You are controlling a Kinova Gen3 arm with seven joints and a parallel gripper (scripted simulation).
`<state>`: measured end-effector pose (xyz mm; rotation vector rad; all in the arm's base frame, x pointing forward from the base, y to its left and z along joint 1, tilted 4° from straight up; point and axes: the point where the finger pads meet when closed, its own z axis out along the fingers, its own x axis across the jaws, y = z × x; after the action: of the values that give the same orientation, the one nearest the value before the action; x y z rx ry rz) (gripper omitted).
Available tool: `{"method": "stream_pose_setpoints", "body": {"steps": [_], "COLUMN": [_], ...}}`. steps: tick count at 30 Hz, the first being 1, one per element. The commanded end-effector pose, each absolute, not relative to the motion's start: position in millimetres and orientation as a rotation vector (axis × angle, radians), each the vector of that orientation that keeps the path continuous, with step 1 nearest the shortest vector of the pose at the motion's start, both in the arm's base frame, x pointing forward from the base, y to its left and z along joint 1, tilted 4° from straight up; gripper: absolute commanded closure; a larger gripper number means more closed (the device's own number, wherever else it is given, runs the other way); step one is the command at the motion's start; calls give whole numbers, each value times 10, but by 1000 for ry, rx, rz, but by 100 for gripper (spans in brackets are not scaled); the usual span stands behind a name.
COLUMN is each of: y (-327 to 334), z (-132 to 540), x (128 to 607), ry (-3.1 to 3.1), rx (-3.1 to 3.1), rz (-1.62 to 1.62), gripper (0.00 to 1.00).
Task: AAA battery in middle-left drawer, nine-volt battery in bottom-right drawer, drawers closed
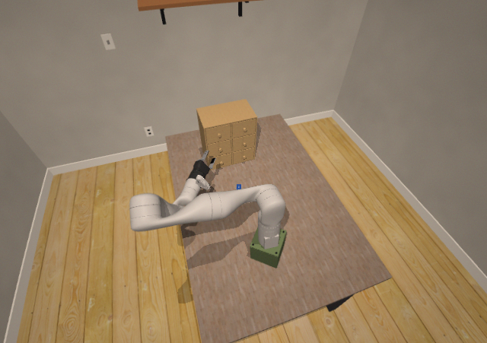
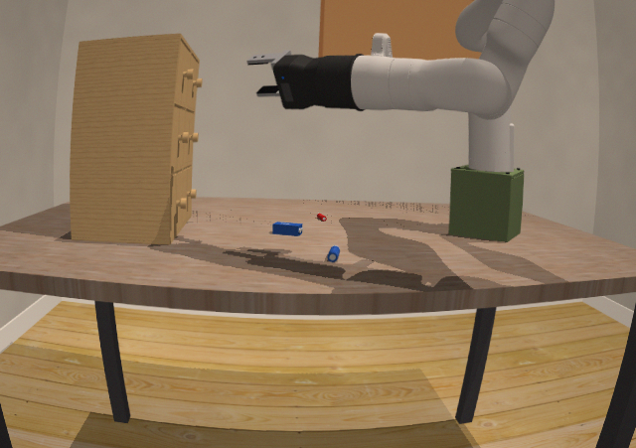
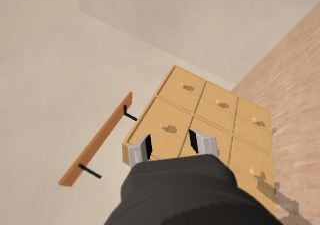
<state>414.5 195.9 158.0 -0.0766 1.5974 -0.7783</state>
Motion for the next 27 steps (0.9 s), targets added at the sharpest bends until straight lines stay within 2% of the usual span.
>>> {"method": "stream_pose_setpoints", "body": {"steps": [1, 27], "y": [1652, 1404], "z": [1690, 1709], "x": [4214, 4178], "ry": [1654, 1678], "rx": [130, 301], "rz": [-757, -742], "gripper": [0, 0]}}
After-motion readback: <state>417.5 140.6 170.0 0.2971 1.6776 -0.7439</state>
